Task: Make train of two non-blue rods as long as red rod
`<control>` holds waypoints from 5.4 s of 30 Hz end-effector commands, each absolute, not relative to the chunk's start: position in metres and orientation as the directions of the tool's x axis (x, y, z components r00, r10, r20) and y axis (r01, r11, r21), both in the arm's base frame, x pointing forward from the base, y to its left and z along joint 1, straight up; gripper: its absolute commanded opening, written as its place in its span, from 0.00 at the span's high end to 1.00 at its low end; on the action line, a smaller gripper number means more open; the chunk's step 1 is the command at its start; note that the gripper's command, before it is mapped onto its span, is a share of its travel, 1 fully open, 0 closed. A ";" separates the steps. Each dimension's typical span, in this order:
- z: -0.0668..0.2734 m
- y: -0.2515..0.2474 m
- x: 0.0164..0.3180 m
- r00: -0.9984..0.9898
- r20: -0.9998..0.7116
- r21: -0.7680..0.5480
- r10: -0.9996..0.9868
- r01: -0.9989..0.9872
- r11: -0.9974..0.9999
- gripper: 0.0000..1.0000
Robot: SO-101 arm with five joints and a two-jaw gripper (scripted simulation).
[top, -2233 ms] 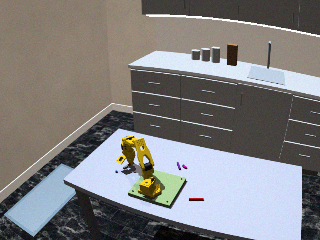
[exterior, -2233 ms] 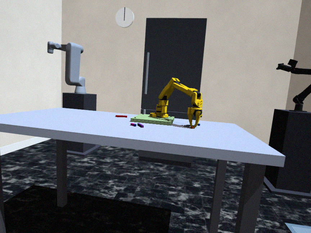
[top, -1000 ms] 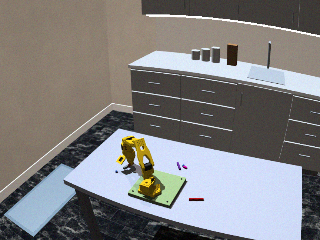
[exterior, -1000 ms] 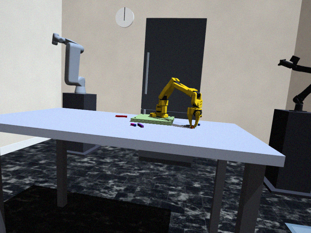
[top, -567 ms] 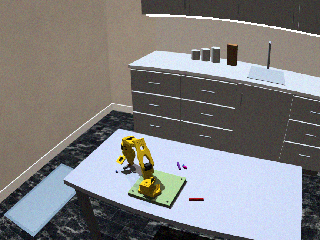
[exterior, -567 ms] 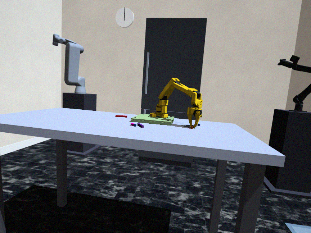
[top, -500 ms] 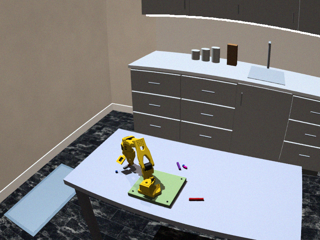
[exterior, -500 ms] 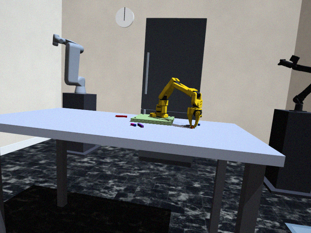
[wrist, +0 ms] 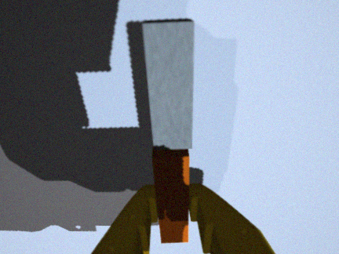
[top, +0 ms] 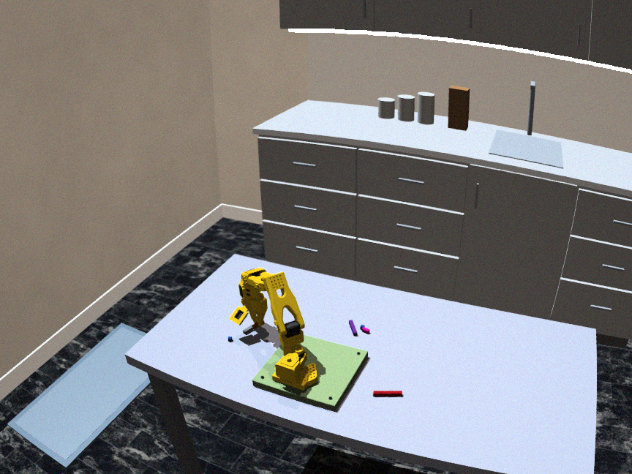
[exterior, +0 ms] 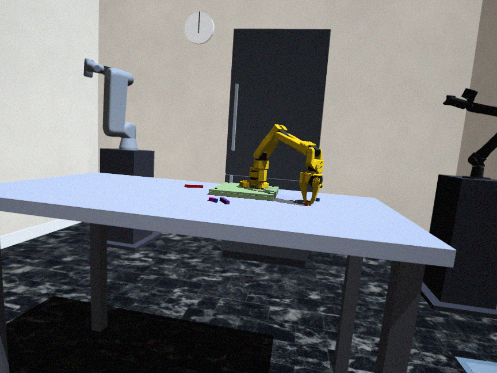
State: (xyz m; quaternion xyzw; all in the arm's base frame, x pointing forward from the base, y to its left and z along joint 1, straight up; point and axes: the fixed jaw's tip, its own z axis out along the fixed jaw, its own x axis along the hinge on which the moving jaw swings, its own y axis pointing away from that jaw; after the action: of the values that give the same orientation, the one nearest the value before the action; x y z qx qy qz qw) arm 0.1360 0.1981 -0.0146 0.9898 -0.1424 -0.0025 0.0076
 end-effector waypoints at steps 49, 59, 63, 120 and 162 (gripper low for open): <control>-0.014 0.200 0.132 0.960 -0.005 0.017 -0.279 -0.279 -0.960 1.00; -0.012 0.200 0.133 0.960 -0.003 0.010 -0.280 -0.280 -0.960 1.00; -0.012 0.200 0.133 0.960 -0.003 0.010 -0.280 -0.280 -0.960 1.00; -0.011 0.202 0.134 0.960 -0.001 0.005 -0.280 -0.280 -0.960 1.00; -0.011 0.202 0.134 0.960 -0.001 0.005 -0.280 -0.280 -0.960 0.83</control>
State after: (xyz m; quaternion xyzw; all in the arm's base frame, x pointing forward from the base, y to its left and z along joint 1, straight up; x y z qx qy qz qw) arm 0.1345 0.1996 -0.0140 0.9902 -0.1393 -0.0028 0.0074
